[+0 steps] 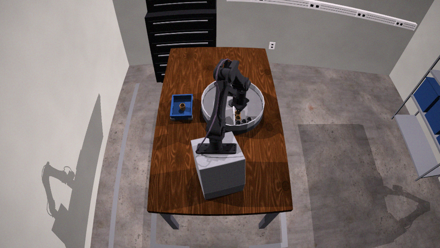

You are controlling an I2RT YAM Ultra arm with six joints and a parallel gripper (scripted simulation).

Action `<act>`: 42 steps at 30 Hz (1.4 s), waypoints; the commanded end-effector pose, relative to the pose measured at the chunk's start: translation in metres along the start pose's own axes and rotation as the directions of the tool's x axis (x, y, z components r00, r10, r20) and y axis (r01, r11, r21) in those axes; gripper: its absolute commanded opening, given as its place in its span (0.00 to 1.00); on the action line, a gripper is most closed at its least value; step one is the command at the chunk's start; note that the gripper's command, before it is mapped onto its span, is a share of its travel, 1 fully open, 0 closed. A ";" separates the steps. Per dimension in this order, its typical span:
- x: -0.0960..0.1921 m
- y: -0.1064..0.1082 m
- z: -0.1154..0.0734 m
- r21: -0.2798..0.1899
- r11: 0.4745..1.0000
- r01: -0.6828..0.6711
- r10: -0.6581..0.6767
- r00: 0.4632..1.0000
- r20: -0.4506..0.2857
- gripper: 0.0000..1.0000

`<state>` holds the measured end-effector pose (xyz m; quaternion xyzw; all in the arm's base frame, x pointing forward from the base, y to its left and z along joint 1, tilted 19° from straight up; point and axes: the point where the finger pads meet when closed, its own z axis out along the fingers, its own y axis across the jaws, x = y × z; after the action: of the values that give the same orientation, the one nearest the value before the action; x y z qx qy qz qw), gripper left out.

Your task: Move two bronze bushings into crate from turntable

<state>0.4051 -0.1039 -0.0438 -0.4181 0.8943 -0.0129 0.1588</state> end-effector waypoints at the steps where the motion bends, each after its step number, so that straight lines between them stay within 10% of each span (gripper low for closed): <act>1: -0.006 -0.009 -0.011 0.040 0.999 -0.004 0.004 1.000 0.020 0.15; 42: -0.008 -0.013 0.007 0.033 0.999 -0.001 0.000 1.000 0.014 0.15</act>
<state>0.4092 -0.1026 -0.0476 -0.4196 0.8929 -0.0161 0.1625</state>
